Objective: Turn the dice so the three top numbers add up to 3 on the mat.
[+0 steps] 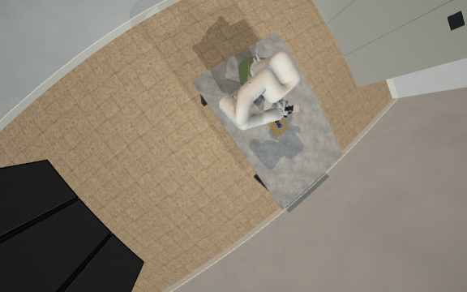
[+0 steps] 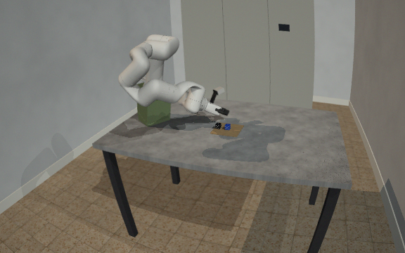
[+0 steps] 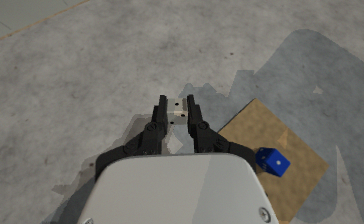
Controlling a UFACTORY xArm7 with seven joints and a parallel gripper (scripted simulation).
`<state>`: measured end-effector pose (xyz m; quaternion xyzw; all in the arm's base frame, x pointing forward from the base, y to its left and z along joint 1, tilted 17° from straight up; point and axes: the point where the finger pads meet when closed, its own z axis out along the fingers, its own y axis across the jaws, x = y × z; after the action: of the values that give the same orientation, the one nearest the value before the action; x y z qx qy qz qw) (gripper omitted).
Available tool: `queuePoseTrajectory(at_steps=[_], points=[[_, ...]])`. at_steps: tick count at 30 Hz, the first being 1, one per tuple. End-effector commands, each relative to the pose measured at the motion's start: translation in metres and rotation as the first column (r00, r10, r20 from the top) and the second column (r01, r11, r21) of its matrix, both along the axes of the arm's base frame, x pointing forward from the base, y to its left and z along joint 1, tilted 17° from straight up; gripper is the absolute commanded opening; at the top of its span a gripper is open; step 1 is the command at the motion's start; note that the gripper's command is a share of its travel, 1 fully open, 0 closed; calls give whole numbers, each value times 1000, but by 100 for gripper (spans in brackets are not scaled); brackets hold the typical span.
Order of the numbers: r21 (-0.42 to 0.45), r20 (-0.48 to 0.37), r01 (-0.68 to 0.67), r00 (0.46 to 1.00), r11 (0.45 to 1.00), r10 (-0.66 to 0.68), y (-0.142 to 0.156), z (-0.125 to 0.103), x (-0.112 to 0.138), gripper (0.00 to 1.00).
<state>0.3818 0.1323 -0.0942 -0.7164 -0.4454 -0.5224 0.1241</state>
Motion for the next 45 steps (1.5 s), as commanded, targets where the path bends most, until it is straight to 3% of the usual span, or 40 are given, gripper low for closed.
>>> queuePoseTrajectory(at_steps=[1,45], points=[[3,3,-2,1000,1000,2,0,-7,3,21],[3,3,-2,1000,1000,2,-1,-11,4,21]])
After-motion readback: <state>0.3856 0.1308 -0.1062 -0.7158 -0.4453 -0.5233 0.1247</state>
